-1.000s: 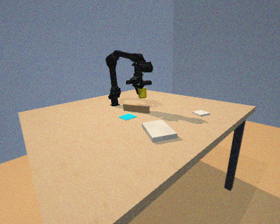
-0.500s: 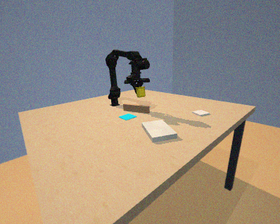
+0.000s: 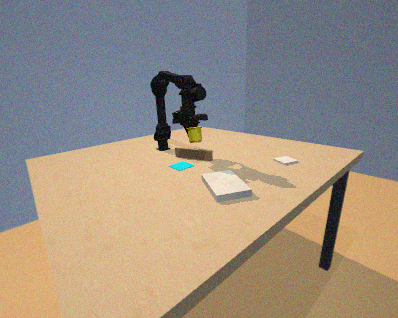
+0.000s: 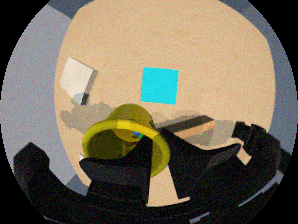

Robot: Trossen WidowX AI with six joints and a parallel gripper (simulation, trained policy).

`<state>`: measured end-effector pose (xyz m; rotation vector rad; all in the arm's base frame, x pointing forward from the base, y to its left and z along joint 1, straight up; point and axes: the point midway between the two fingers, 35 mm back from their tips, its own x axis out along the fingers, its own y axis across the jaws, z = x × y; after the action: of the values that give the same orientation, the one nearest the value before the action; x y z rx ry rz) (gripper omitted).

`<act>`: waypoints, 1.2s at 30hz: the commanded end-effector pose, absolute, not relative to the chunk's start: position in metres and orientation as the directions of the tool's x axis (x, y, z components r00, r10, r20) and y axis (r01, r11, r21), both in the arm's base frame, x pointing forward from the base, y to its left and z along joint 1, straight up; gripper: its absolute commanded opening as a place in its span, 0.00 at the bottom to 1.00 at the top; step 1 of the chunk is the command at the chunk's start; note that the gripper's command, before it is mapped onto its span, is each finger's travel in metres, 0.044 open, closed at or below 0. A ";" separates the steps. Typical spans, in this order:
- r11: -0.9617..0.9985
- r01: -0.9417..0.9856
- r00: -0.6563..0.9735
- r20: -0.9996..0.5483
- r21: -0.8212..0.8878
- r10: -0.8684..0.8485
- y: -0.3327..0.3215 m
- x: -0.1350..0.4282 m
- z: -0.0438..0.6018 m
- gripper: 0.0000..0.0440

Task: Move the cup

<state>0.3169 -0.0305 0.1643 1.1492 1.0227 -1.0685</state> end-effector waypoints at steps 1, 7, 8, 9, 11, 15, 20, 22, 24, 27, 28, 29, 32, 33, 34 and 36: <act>0.068 0.980 0.192 -0.973 0.185 -0.126 -0.044 0.322 0.158 0.00; 0.032 0.981 0.193 -0.972 0.190 -0.137 -0.062 0.326 0.146 0.00; 0.026 0.981 0.192 -0.971 0.191 -0.139 -0.065 0.326 0.144 0.00; 0.021 0.981 0.192 -0.971 0.191 -0.140 -0.067 0.327 0.141 0.00; 0.011 0.982 0.191 -0.971 0.191 -0.142 -0.071 0.327 0.136 0.00; -0.005 0.982 0.187 -0.972 0.189 -0.144 -0.077 0.326 0.126 0.00; -0.022 0.983 0.180 -0.973 0.185 -0.146 -0.082 0.323 0.113 0.01; -0.028 0.983 0.176 -0.974 0.182 -0.146 -0.084 0.322 0.108 0.01; -0.034 0.983 0.173 -0.974 0.179 -0.145 -0.085 0.320 0.103 0.01; -0.042 0.984 0.164 -0.976 0.172 -0.144 -0.086 0.317 0.095 0.03; -0.045 0.985 0.161 -0.976 0.169 -0.144 -0.087 0.316 0.093 0.03; -0.048 0.985 0.157 -0.977 0.165 -0.143 -0.087 0.314 0.091 0.04; -0.059 0.987 0.142 -0.980 0.151 -0.142 -0.089 0.309 0.085 0.06; -0.063 0.987 0.136 -0.981 0.146 -0.141 -0.090 0.308 0.083 0.07; -0.068 0.988 0.130 -0.981 0.141 -0.141 -0.090 0.306 0.081 0.08; -0.077 0.988 0.119 -0.983 0.130 -0.140 -0.092 0.302 0.078 0.11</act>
<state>0.3067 -0.0892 0.0826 1.2243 0.9754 -1.2175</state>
